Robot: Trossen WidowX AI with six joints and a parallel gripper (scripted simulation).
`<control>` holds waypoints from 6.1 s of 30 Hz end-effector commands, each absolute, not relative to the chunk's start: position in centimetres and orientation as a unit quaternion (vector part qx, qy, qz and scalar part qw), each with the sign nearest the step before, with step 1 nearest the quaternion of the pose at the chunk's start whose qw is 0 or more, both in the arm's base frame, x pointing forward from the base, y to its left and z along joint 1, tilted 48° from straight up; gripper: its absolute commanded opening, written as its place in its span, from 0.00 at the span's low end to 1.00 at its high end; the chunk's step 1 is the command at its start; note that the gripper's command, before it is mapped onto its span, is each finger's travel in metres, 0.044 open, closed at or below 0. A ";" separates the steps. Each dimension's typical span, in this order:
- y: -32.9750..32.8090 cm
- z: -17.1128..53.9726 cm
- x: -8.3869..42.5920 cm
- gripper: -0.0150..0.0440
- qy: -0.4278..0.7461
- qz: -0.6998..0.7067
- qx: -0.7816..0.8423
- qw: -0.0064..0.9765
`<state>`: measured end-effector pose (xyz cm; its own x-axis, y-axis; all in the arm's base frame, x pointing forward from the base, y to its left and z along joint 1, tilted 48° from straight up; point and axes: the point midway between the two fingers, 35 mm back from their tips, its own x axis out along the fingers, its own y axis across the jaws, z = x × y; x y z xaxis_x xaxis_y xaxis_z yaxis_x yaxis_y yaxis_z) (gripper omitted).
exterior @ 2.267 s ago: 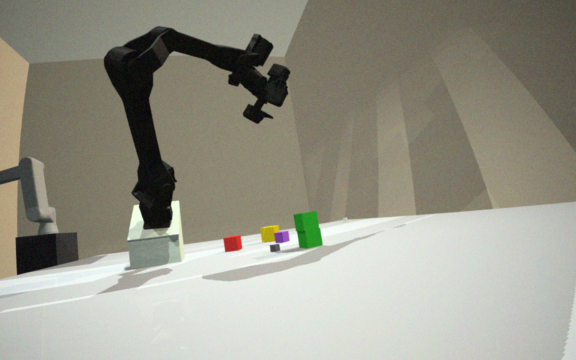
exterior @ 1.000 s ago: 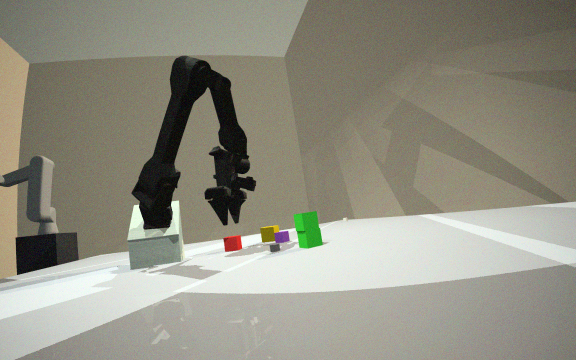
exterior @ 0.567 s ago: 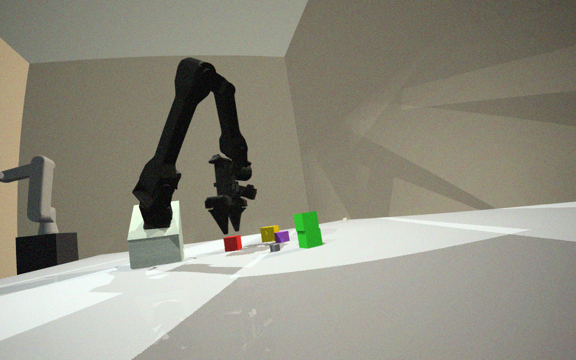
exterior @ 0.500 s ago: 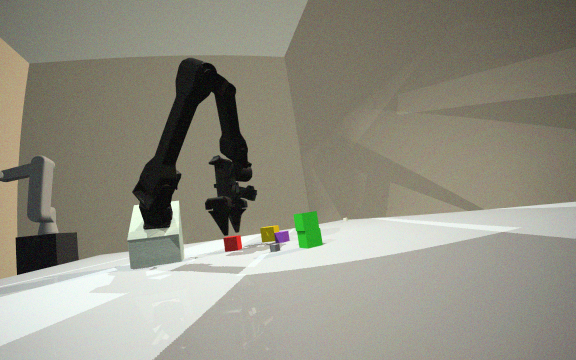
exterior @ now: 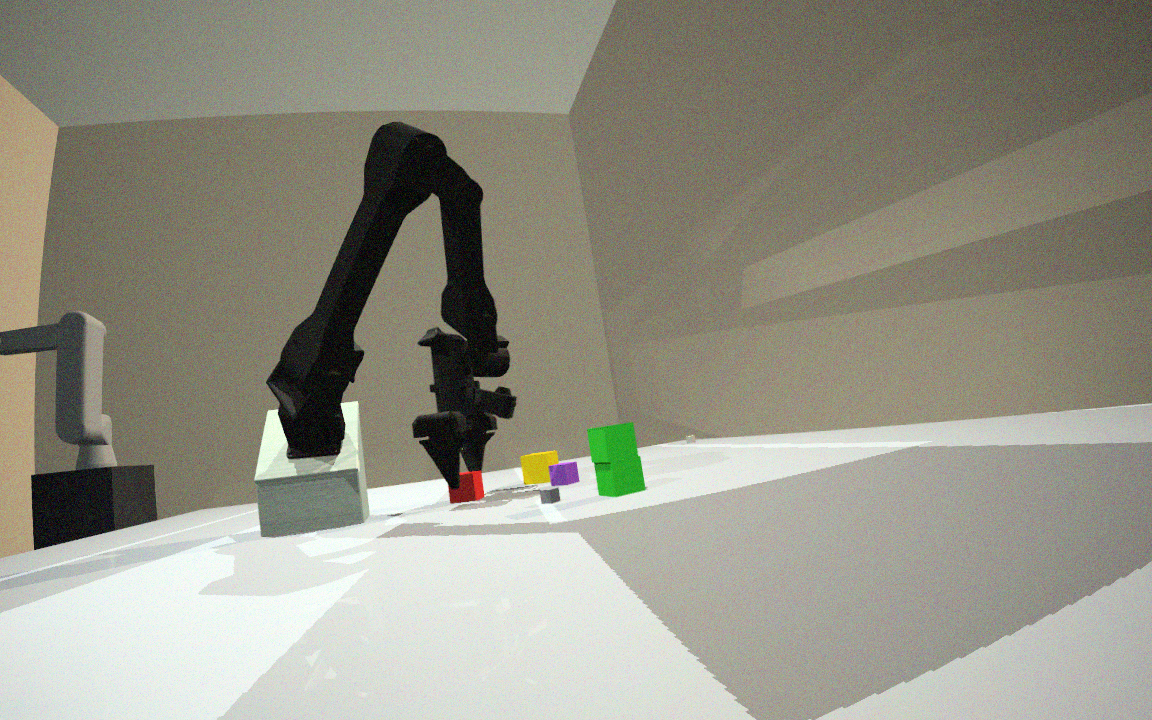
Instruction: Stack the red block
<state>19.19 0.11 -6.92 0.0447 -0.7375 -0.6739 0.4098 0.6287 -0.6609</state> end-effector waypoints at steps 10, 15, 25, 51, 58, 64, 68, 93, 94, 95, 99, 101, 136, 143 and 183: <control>-1.2 -7.8 19.1 1.00 0.560 -0.406 -0.151 0.706; -1.2 -7.8 19.1 1.00 0.560 -0.406 -0.151 0.706; -1.1 -7.8 19.1 0.82 0.560 -0.406 -0.151 0.706; 2.2 -5.0 18.9 0.25 0.561 -0.405 -0.150 0.706; 4.5 -3.0 18.8 0.25 0.562 -0.404 -0.150 0.706; 6.4 -1.2 18.7 0.25 0.562 -0.404 -0.150 0.706; 7.6 -0.1 18.6 0.25 0.562 -0.404 -0.150 0.706; 5.2 5.0 26.4 0.25 0.576 -0.380 -0.133 0.712; 4.9 5.4 26.8 0.25 0.576 -0.380 -0.133 0.712; 4.5 5.8 27.2 0.25 0.575 -0.379 -0.133 0.712; 3.0 7.6 29.0 0.25 0.573 -0.381 -0.134 0.714; 2.1 8.6 29.8 0.25 0.571 -0.382 -0.135 0.714; -8.4 12.8 33.7 0.25 0.557 -0.408 -0.152 0.708; -8.4 12.8 33.7 0.25 0.557 -0.408 -0.152 0.708; -8.4 12.7 33.7 1.00 0.557 -0.409 -0.149 0.708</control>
